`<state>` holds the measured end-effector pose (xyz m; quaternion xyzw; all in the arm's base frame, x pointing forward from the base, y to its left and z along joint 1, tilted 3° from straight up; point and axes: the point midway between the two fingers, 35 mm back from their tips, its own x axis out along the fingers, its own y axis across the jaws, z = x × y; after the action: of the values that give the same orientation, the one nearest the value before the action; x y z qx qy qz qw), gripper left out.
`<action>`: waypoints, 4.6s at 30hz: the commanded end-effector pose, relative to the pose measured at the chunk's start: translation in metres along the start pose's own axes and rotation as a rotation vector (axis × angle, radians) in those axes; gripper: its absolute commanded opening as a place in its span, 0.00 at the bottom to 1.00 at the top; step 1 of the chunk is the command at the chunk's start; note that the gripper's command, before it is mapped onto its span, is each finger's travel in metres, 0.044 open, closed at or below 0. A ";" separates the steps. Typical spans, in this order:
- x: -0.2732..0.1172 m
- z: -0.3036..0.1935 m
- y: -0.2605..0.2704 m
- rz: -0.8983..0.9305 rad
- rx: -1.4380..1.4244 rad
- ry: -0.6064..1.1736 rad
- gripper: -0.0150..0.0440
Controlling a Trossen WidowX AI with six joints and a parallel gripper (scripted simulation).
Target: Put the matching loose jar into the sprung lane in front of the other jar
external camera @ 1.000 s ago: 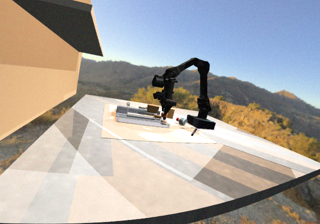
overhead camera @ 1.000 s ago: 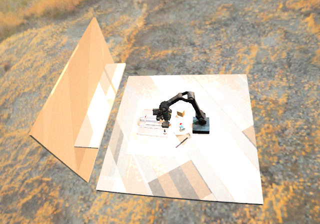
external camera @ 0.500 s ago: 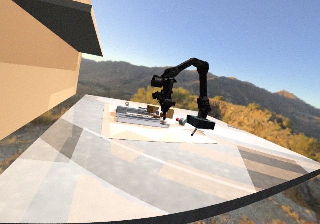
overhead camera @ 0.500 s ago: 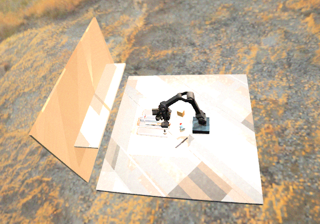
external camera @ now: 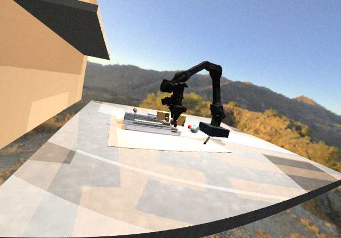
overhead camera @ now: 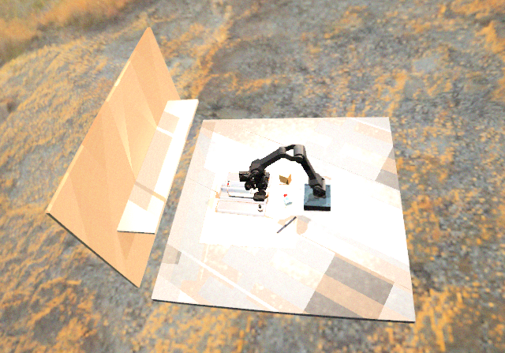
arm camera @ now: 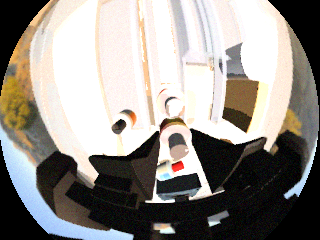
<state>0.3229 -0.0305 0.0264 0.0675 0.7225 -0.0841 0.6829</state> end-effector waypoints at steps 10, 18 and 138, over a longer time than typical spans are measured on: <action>-0.006 0.016 0.001 0.004 -0.004 -0.035 0.25; -0.007 0.019 0.001 0.004 -0.004 -0.036 0.25; -0.004 0.030 0.001 0.004 -0.004 -0.036 0.25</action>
<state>0.3424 -0.0349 0.0272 0.0680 0.7218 -0.0842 0.6836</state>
